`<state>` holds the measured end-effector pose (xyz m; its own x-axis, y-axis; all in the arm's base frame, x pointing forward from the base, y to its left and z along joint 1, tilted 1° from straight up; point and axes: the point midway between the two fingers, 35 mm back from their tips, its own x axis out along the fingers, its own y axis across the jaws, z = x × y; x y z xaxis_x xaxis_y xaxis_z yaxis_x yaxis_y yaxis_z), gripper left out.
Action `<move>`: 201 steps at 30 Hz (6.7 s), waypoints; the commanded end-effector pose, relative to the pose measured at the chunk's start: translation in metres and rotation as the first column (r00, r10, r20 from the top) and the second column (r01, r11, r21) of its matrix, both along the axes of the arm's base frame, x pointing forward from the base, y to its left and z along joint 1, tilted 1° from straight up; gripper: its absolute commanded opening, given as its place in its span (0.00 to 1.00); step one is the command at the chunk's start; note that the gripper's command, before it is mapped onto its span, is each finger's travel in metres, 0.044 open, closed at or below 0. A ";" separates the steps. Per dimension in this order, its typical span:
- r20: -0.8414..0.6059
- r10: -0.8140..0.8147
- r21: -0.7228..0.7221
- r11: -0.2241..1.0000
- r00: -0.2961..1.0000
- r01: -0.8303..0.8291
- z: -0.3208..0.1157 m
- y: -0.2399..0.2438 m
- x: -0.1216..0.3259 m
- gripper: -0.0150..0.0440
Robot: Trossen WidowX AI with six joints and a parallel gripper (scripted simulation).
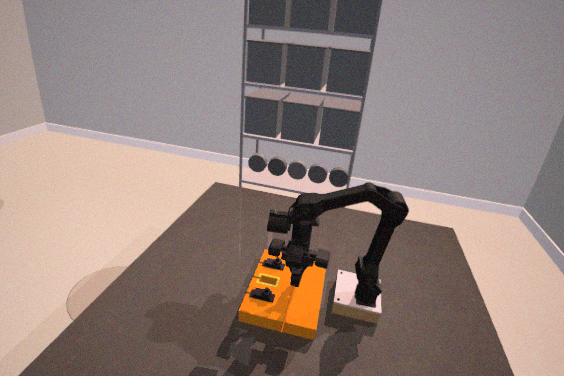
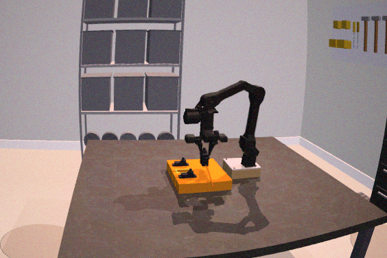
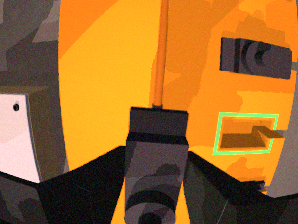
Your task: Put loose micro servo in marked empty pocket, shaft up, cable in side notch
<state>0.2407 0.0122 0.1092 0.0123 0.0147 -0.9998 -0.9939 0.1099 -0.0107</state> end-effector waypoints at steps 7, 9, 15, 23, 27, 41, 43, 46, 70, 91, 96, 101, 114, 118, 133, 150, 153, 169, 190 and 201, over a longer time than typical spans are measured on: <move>0.003 -0.057 -0.005 0.998 0.998 0.057 0.001 -0.018 -0.001 0.25; 0.002 -0.117 -0.004 0.993 0.993 0.117 0.001 -0.018 -0.001 0.25; 0.000 -0.319 -0.001 0.948 0.948 0.319 0.001 -0.018 -0.001 0.25; -0.004 -0.566 0.002 0.824 0.824 0.566 0.001 -0.018 -0.001 0.25; -0.006 -0.674 0.003 0.738 0.738 0.674 0.001 -0.018 -0.001 0.25; -0.015 -0.941 0.004 0.339 0.339 0.941 0.001 -0.018 -0.001 0.25; -0.016 -0.962 0.003 0.273 0.273 0.962 0.001 -0.018 -0.001 0.25; -0.018 -0.985 0.003 0.172 0.172 0.985 0.001 -0.018 -0.001 0.25; -0.020 -0.998 0.006 0.052 0.053 0.999 0.003 -0.021 0.053 0.25; -0.019 -0.998 0.011 0.052 0.053 0.999 0.001 -0.024 0.108 0.25; -0.019 -0.998 0.011 0.052 0.053 0.999 -0.007 -0.024 0.109 0.25; -0.019 -0.998 0.011 0.052 0.053 0.999 -0.014 -0.024 0.110 0.25; -0.019 -0.998 0.011 0.052 0.053 0.999 -0.016 -0.024 0.110 0.25; -0.019 -0.998 0.011 0.052 0.053 0.999 -0.020 -0.024 0.110 0.25; -0.019 -0.998 0.011 0.052 0.053 0.999 -0.035 -0.024 0.110 0.25; -0.019 -0.998 0.011 0.052 0.053 0.999 -0.052 -0.024 0.110 0.25; -0.019 -0.998 0.011 0.052 0.053 0.999 -0.055 -0.024 0.110 0.25; -0.019 -0.998 0.011 0.052 0.053 0.999 -0.065 -0.024 0.110 0.43; -0.019 -0.999 0.011 0.051 0.051 0.999 0.001 -0.021 0.063 0.88; -0.020 -0.998 0.003 0.053 0.053 0.999 0.033 -0.018 -0.002 1.00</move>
